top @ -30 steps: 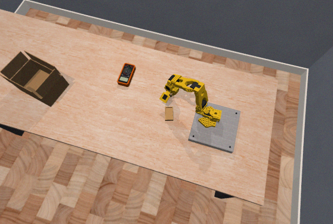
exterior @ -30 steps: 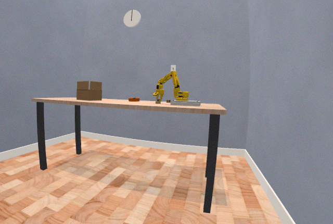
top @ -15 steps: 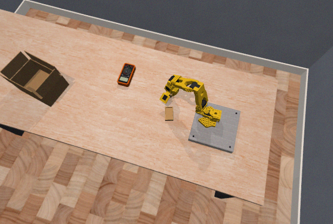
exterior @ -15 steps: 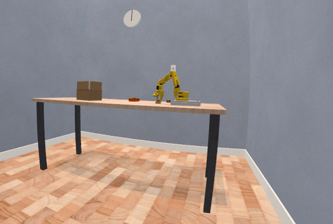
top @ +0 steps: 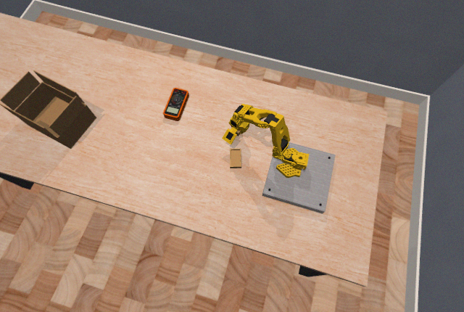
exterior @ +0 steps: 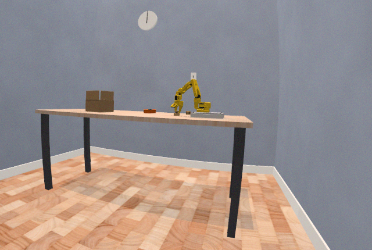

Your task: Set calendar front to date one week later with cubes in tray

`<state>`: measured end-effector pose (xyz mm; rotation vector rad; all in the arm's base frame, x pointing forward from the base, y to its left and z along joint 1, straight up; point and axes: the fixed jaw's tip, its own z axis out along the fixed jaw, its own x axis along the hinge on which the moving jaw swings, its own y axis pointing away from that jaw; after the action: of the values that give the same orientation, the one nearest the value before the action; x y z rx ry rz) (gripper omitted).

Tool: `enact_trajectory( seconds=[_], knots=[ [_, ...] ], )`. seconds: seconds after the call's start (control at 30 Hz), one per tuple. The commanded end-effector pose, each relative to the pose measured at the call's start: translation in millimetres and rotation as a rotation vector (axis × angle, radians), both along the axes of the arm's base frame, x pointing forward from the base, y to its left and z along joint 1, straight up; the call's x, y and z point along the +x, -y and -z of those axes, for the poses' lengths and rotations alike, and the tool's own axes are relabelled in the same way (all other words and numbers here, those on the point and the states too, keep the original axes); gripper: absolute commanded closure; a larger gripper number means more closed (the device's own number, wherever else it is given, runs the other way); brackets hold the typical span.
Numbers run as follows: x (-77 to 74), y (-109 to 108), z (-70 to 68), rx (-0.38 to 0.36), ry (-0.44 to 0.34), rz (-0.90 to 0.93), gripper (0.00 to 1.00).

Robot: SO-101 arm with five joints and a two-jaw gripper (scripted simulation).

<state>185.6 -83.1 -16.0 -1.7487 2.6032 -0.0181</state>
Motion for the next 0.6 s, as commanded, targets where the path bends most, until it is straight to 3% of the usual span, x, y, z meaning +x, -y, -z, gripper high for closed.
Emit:
enact_trajectory(
  seconds=[0.0,0.57],
  knots=[
    [-4.4,-0.6,4.3,0.010,-0.018,0.008,0.83],
    [-4.4,-0.6,4.3,0.010,-0.018,0.008,0.72]
  ],
)
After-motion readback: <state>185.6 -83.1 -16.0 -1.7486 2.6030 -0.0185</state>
